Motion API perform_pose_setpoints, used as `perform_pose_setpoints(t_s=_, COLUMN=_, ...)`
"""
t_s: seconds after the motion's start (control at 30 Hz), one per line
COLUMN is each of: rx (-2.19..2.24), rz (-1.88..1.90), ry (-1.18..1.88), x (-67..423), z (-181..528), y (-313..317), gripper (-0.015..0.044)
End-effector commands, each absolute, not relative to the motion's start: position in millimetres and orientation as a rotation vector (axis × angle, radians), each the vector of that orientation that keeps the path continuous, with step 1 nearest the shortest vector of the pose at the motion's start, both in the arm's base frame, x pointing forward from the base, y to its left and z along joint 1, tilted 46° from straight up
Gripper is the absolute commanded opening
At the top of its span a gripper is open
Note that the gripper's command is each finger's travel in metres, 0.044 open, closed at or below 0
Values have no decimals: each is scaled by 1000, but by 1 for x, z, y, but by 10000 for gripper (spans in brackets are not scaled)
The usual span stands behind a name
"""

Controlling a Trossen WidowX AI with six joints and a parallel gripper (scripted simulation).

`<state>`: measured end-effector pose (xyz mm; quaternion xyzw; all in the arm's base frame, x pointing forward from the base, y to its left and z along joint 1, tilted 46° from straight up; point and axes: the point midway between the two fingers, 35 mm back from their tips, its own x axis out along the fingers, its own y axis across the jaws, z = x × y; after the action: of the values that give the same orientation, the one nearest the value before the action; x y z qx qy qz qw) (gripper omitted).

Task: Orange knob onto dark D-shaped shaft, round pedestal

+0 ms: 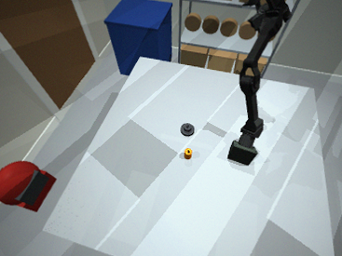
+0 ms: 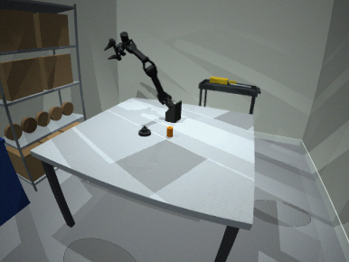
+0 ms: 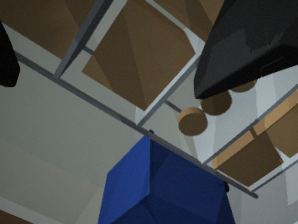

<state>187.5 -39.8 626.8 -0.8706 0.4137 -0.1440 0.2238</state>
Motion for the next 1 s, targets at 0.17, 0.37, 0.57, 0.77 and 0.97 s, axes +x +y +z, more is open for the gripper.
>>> perform_pose_setpoints(t_s=0.17, rx=-2265, rz=-546, ry=930, x=157, z=642, y=-51, gripper=440)
perform_pose_setpoints(t_s=0.37, rx=-1966, rz=-699, ry=616, x=114, z=654, y=-89, gripper=440)
perform_pose_setpoints(t_s=0.57, rx=-1642, rz=-740, ry=387, x=93, z=648, y=-144, gripper=440)
perform_pose_setpoints(t_s=0.77, rx=-1277, rz=-720, ry=233, x=98, z=624, y=-206, gripper=440)
perform_pose_setpoints(t_s=0.97, rx=-891, rz=-660, ry=159, x=129, z=583, y=-262, gripper=440)
